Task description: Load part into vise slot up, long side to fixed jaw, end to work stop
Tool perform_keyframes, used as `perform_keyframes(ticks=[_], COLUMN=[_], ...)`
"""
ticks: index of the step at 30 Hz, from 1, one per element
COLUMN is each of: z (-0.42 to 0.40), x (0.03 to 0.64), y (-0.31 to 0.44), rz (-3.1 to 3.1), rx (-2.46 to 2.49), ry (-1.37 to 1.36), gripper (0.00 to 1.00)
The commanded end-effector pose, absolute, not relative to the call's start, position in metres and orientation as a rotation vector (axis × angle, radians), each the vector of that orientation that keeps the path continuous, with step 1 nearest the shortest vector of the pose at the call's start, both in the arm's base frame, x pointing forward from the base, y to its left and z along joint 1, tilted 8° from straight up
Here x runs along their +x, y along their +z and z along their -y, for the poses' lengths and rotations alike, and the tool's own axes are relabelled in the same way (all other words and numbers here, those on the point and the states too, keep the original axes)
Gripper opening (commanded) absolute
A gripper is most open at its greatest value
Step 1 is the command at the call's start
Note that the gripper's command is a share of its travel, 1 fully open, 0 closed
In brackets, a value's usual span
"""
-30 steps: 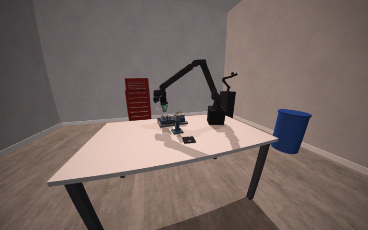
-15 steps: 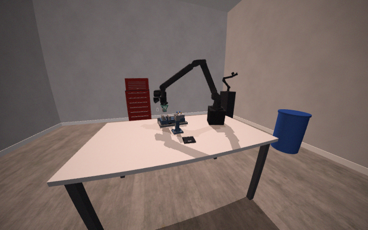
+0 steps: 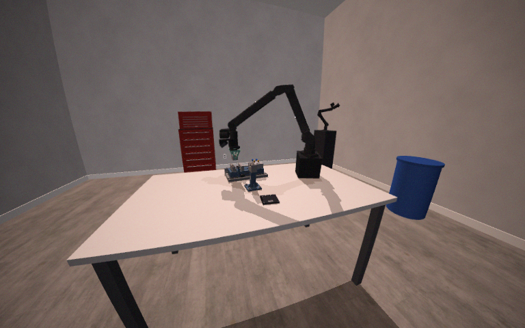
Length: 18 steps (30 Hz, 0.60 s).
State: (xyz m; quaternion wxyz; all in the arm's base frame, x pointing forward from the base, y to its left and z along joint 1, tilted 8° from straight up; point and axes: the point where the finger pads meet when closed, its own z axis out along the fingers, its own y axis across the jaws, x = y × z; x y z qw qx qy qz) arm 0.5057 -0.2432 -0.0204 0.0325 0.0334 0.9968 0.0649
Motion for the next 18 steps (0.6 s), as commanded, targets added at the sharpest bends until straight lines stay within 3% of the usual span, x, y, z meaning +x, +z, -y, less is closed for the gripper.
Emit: perform_keyframes(ticks=[1,18], z=[0.2397,0.2369], x=[0.5149,0.5124], y=[-0.0038,-0.0069], rz=[-3.031,-3.031], rx=[0.091,0.092], ry=[0.171,0.171], gripper=[0.0,0.0])
